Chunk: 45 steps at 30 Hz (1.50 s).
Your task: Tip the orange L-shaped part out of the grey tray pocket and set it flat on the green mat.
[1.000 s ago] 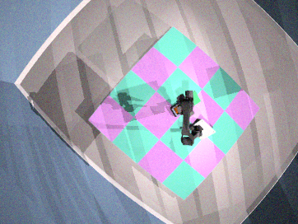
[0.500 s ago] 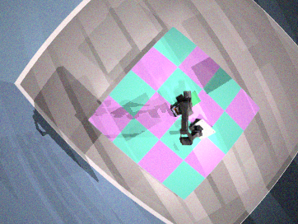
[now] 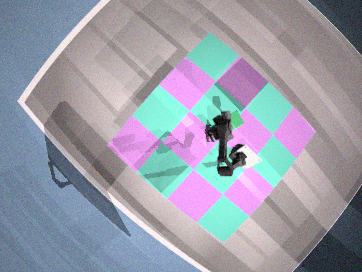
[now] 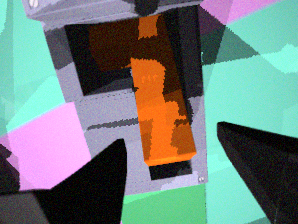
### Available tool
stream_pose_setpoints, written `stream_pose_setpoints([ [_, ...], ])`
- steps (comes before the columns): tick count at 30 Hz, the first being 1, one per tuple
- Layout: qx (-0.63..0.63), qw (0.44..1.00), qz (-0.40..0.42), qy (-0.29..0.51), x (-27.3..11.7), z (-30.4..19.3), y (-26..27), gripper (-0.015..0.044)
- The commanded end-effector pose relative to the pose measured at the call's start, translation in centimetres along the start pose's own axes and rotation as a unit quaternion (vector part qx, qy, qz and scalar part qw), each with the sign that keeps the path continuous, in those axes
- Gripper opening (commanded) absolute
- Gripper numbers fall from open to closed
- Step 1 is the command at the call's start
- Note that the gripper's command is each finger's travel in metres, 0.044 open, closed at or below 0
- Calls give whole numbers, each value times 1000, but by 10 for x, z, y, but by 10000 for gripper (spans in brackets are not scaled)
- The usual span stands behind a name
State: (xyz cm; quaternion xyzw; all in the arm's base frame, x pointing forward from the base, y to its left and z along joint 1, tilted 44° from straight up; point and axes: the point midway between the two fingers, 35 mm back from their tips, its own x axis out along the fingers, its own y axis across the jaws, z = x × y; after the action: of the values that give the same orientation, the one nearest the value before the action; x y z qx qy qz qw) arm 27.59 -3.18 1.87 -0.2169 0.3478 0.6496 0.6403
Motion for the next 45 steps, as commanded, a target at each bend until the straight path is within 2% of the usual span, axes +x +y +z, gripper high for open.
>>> stream_pose_setpoints([
  [1,3,1000,0,-3,7,1,0,280],
  [11,2,1000,0,-4,21,1,1,280],
  [16,-1,1000,0,0,17,1,1,149],
  [26,-1,1000,0,0,17,1,1,82],
  [29,-1,1000,0,0,17,1,1,3],
  [45,1,1000,0,-2,3,1,1,0],
])
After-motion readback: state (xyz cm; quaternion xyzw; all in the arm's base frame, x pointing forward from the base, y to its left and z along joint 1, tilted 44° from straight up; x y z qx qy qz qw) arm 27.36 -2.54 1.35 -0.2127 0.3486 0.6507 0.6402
